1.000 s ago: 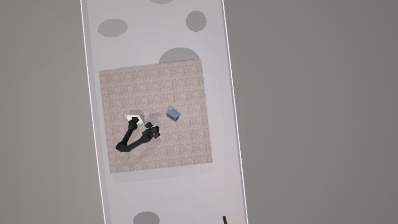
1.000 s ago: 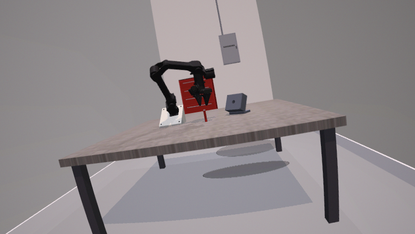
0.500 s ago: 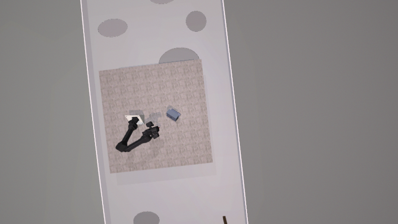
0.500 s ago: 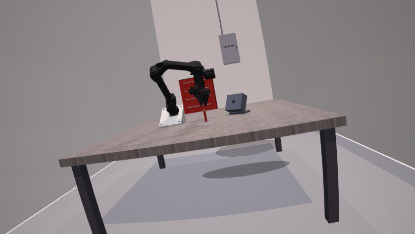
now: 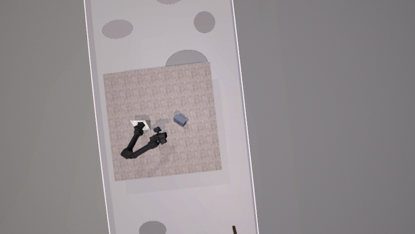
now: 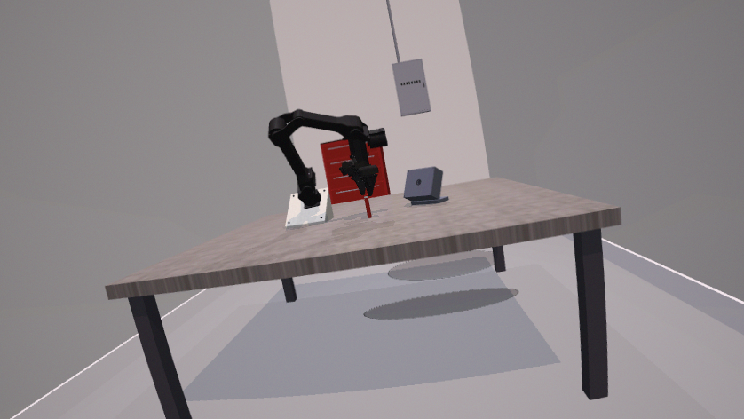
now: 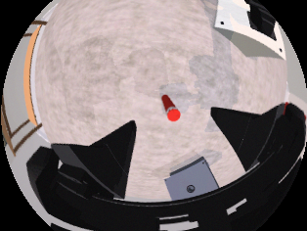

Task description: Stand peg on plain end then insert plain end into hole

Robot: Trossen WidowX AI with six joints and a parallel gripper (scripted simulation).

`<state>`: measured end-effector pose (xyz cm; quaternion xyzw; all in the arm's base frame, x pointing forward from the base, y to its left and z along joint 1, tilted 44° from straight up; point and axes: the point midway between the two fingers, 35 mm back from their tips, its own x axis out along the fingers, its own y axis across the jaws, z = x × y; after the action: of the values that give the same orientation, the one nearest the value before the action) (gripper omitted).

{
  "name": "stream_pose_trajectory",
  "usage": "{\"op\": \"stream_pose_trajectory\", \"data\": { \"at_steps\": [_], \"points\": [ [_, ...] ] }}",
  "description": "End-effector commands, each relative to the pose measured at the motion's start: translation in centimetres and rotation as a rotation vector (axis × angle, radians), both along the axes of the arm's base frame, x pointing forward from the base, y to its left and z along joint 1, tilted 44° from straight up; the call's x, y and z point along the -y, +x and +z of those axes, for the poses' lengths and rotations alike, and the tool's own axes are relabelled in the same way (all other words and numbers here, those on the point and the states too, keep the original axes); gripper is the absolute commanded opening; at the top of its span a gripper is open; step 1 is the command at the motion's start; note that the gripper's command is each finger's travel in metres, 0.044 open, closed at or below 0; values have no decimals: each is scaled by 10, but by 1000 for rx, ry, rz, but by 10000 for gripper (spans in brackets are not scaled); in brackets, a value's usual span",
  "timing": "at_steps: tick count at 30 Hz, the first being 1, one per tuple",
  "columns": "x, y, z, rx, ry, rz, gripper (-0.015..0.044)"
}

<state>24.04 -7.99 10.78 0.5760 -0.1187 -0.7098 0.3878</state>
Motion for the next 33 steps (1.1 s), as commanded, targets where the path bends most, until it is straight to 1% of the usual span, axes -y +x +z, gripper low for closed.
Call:
{"op": "stream_pose_trajectory", "data": {
  "at_steps": [1, 24, 33],
  "points": [
    [6, -1, -5, -3, -5, 3, 440],
    [30, -4, -28, -3, -10, 2, 440],
    [27, -3, -26, 0, -4, -1, 204]
  ]
}}
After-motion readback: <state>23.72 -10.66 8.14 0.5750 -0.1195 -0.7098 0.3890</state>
